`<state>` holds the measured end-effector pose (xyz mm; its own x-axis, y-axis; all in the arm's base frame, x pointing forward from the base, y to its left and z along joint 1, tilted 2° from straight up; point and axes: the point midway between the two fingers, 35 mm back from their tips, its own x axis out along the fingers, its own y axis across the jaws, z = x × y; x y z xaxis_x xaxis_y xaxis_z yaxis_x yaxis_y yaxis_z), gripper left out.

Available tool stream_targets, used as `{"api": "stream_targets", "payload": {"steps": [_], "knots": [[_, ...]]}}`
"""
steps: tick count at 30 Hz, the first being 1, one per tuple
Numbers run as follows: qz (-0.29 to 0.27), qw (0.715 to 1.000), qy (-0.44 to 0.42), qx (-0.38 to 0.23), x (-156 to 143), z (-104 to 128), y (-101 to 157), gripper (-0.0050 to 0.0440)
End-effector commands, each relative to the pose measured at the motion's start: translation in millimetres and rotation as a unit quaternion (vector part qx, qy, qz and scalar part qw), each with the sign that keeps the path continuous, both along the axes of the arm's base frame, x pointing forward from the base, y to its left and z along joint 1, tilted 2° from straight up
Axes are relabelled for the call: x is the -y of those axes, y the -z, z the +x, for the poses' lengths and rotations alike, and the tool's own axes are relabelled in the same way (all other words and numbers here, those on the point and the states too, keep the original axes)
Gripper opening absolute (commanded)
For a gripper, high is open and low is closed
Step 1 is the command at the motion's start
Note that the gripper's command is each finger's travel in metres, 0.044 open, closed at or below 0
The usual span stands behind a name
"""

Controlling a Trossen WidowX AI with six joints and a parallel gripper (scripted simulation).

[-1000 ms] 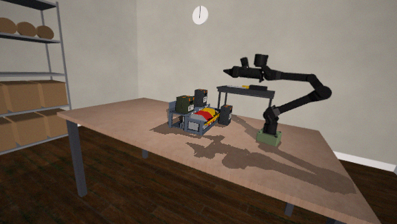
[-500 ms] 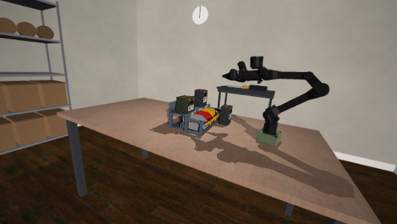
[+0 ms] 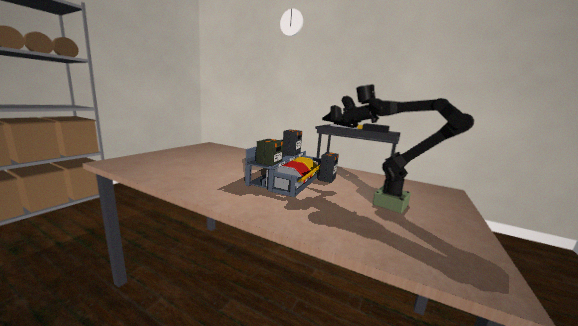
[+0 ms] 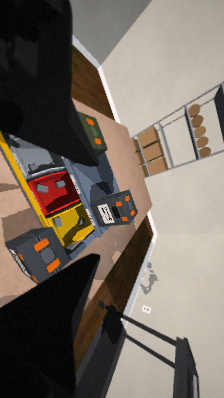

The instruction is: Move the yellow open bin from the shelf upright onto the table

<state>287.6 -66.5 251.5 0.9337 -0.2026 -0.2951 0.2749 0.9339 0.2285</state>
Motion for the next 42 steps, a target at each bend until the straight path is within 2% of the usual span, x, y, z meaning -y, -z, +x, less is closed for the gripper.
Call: {"api": "stream_targets", "payload": {"steps": [1, 6, 18, 23, 35, 40, 42], "knots": [[0.002, 1.000, 0.005, 0.007, 2.0, 0.6, -7.3, 0.0440], [0.073, 0.992, 0.070, -0.072, 32.1, 11.9, 29.3, 0.0440], [0.073, 0.992, 0.070, -0.072, 32.1, 11.9, 29.3, 0.0440], [0.143, 0.969, 0.133, -0.149, 66.3, 24.8, 68.4, 0.0440], [0.143, 0.969, 0.133, -0.149, 66.3, 24.8, 68.4, 0.0440], [0.209, 0.932, 0.198, -0.222, 84.9, 32.2, 88.3, 0.0440], [0.209, 0.932, 0.198, -0.222, 84.9, 32.2, 88.3, 0.0440]]}}
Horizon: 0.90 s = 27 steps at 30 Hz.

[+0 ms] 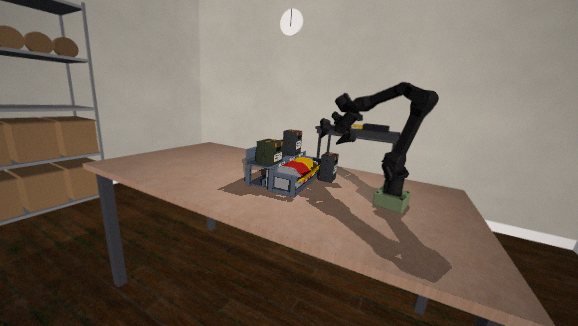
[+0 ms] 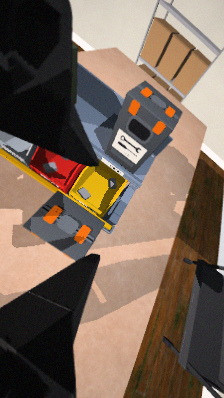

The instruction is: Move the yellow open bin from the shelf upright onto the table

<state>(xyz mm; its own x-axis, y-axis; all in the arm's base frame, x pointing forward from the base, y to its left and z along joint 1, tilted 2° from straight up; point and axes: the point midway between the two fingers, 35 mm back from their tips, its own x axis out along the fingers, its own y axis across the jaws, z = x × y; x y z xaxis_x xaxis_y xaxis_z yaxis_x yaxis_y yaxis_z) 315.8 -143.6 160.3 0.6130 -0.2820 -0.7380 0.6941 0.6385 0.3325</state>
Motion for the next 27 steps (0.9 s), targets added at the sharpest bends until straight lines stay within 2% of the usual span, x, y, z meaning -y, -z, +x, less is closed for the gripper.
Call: {"api": "stream_targets", "payload": {"steps": [1, 10, 15, 27], "knots": [[0.016, 0.999, 0.023, -0.015, 7.8, 4.1, -2.9, 0.0440], [0.016, 0.999, 0.023, -0.015, 7.8, 4.1, -2.9, 0.0440], [0.088, 0.988, 0.087, -0.091, 2.2, 1.6, -9.5, 0.0440], [0.088, 0.988, 0.087, -0.091, 2.2, 1.6, -9.5, 0.0440]]}}
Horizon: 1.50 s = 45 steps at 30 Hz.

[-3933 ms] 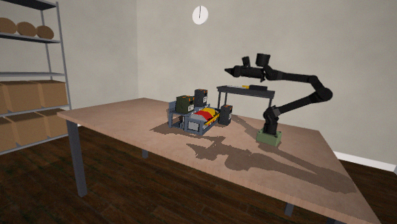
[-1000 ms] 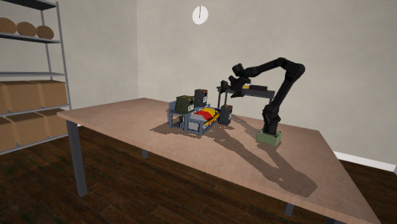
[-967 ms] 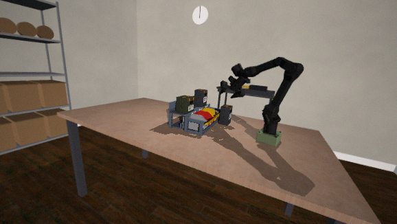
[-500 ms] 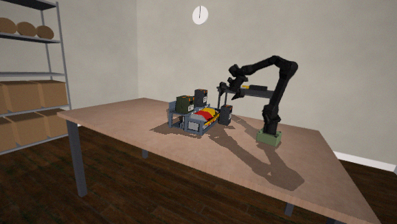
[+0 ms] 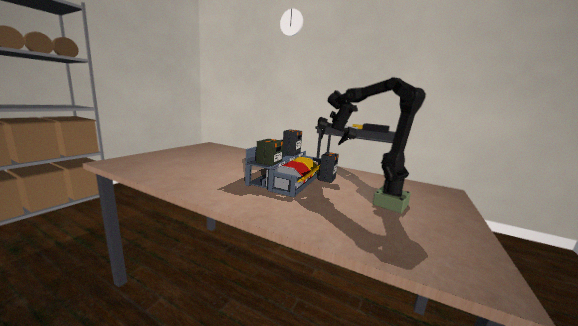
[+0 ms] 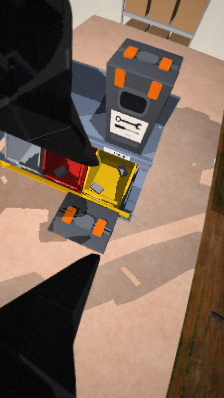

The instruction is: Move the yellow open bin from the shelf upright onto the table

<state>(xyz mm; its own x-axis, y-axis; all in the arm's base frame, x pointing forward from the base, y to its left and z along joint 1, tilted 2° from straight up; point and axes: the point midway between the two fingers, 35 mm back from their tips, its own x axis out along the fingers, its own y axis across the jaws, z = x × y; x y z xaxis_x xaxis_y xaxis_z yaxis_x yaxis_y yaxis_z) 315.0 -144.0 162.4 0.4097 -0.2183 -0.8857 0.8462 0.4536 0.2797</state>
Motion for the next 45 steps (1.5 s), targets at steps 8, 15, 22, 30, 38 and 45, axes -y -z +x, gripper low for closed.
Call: {"api": "stream_targets", "payload": {"steps": [8, 15, 22, 30, 38, 45], "knots": [[0.068, 0.993, 0.071, -0.069, -1.4, 1.3, -10.8, 0.0440], [0.068, 0.993, 0.071, -0.069, -1.4, 1.3, -10.8, 0.0440], [0.135, 0.971, 0.137, -0.144, -3.8, 0.8, -11.9, 0.0440], [0.135, 0.971, 0.137, -0.144, -3.8, 0.8, -11.9, 0.0440], [0.158, 0.960, 0.159, -0.168, -4.8, 0.1, -12.5, 0.0440], [0.165, 0.956, 0.165, -0.175, -5.1, 0.3, -12.2, 0.0440]]}}
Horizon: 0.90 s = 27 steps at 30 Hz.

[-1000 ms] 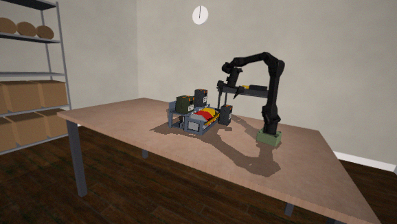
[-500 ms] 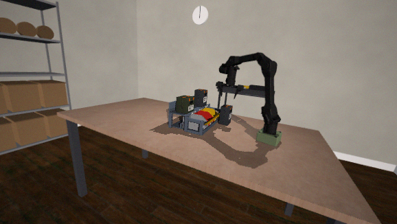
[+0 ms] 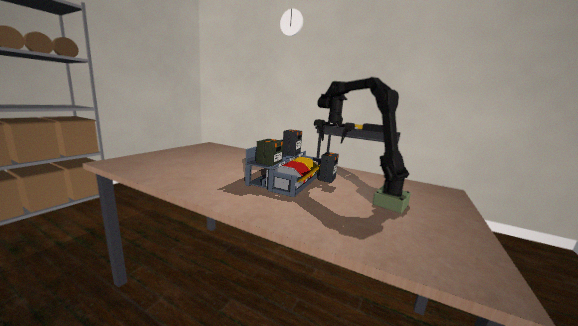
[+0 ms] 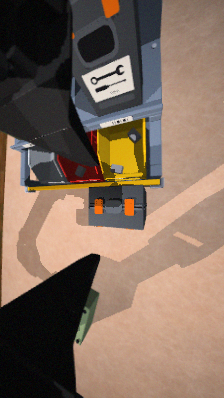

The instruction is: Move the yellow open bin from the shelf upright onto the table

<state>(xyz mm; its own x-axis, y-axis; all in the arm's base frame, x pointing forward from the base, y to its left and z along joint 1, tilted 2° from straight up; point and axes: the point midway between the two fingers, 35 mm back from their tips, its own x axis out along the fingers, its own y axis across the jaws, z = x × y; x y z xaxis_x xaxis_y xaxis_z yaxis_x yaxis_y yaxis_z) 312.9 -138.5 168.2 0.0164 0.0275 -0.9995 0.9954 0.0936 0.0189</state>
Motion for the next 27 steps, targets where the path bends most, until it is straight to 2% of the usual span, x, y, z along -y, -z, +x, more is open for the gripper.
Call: {"api": "stream_targets", "payload": {"steps": [1, 27], "knots": [[0.002, 1.000, 0.006, 0.007, 0.4, 2.3, -6.3, 0.0440], [0.000, 1.000, 0.006, 0.008, -0.6, 1.5, -7.7, 0.0440]]}}
